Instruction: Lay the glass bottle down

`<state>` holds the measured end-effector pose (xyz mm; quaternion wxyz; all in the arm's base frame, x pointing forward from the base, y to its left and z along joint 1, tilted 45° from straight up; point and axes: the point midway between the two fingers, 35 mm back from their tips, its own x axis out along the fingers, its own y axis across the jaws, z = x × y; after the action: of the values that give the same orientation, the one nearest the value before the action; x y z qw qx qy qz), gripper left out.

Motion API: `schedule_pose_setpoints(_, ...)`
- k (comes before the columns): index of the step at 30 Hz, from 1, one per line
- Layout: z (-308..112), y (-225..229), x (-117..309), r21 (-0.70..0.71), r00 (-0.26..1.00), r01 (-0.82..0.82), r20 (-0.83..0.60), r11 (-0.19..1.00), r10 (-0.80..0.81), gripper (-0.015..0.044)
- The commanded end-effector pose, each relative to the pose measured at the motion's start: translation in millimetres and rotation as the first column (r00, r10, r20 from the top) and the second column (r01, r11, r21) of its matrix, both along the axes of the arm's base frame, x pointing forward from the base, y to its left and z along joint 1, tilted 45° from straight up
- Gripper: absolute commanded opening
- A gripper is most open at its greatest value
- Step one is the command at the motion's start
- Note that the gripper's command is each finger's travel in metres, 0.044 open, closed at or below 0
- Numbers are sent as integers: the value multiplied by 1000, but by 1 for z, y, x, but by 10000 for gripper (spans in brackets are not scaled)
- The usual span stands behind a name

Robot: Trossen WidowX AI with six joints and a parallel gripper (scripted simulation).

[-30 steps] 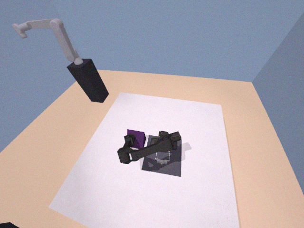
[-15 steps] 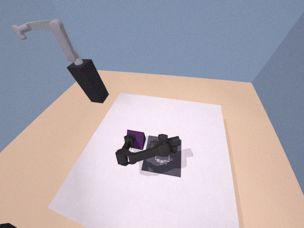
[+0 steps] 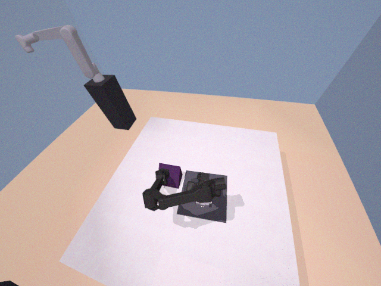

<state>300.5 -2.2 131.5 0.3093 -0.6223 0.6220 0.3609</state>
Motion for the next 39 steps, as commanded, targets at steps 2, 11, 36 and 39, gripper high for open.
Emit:
schedule_pose_setpoints(2,3,-9,1,-4,1000,1,1,1000,-1,117)
schedule_pose_setpoints(11,7,-20,1,5,1000,-2,-1,1000,2,117)
schedule_pose_setpoints(36,13,-53,2,23,1000,-5,1,1000,5,117)
schedule_pose_setpoints(39,13,-56,3,24,1000,-4,1,1000,4,117)
